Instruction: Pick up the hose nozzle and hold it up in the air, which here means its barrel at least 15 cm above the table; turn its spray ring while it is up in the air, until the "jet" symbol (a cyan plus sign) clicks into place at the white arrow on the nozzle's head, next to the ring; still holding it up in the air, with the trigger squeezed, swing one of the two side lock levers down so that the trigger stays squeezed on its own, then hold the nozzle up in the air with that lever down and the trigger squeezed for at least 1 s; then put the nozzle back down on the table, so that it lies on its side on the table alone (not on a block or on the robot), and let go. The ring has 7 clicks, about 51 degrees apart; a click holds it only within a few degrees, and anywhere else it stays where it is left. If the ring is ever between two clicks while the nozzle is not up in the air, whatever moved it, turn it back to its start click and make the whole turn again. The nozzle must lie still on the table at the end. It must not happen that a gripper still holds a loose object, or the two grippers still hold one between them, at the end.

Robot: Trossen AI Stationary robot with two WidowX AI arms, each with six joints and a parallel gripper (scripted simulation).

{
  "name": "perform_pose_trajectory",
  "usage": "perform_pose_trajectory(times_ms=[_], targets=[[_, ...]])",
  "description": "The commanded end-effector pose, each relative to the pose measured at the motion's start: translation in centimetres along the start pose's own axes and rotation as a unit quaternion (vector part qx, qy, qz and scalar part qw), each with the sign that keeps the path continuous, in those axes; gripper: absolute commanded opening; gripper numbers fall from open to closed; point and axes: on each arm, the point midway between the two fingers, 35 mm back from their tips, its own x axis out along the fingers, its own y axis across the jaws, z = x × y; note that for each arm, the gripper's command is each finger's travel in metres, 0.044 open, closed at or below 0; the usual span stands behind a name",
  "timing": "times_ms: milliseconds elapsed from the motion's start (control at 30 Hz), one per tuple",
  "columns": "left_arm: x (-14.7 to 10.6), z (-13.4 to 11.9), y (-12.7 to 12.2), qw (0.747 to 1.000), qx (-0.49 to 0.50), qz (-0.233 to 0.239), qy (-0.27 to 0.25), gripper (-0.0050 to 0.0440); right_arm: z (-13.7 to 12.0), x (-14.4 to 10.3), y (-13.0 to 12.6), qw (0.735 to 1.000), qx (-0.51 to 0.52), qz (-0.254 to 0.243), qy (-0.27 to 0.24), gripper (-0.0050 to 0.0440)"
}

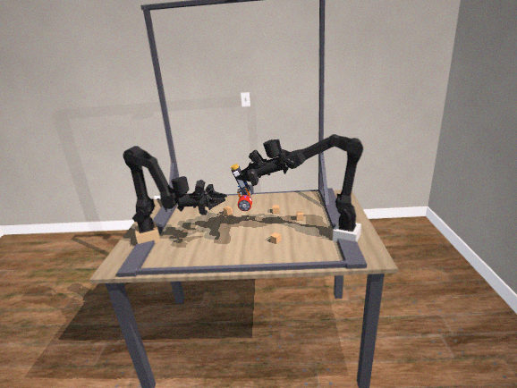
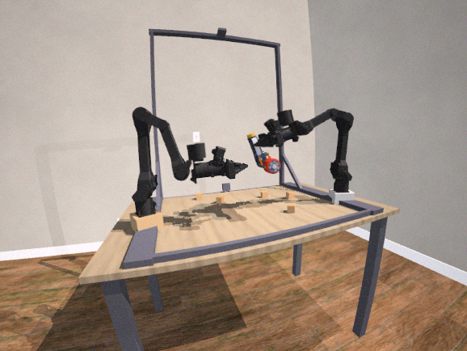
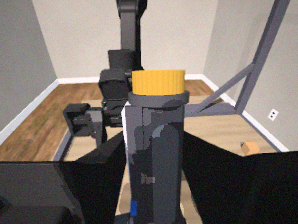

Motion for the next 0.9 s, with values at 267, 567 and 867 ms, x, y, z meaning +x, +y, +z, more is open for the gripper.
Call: perform_pose_trajectory(times_ms=[267, 567, 867], targets=[[-0.6, 1.9, 0.0, 1.000, 0.002, -0.001, -0.025, 0.0170, 1.2, 0.3, 0.1, 1.000, -0.003, 0.004, -0.015, 0.0173], [-0.6, 1.9, 0.0, 1.000, 0.002, -0.001, -0.025, 0.0170, 1.2, 1.4, 0.1, 1.000, -0.003, 0.004, -0.015, 0.0173], [-0.6, 1.9, 0.0, 1.000, 0.002, -0.001, -0.025, 0.0170, 1.2, 2.8, 0.1, 1.000, -0.003, 0.004, -0.014, 0.0173]])
